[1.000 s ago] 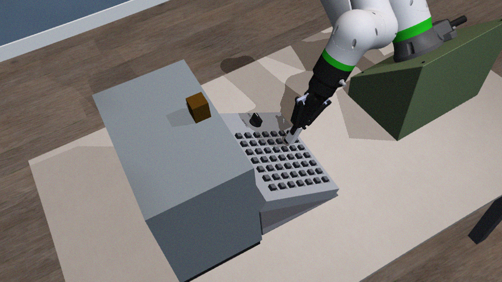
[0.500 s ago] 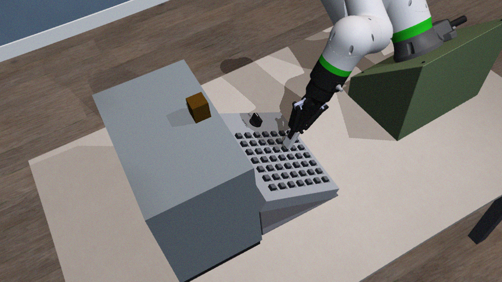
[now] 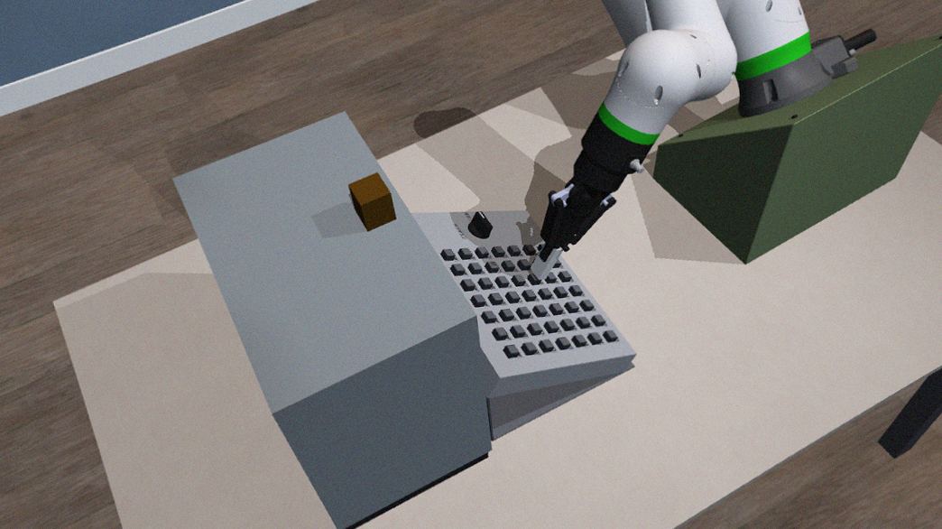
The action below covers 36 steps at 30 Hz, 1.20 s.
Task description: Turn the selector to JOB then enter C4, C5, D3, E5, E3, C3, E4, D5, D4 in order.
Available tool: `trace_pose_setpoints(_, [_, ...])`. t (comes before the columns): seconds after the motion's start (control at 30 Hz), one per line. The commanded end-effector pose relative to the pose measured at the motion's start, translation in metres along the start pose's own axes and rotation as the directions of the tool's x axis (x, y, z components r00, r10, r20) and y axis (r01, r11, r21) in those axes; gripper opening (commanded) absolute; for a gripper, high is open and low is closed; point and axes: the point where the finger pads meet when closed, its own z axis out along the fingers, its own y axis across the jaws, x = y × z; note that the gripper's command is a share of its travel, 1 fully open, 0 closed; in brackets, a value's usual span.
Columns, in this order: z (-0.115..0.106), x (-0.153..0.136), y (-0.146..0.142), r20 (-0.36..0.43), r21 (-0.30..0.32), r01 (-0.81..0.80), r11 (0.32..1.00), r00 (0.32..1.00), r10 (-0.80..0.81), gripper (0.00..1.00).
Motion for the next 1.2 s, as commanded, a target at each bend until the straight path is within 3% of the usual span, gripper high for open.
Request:
trace_pose_setpoints(0.0, [0.000,0.000,0.000,0.000,0.000,0.000,1.000,1.000,0.000,0.00])
trace_pose_setpoints(1.17, [0.012,0.000,0.000,0.000,0.000,0.000,1.000,1.000,0.000,0.00])
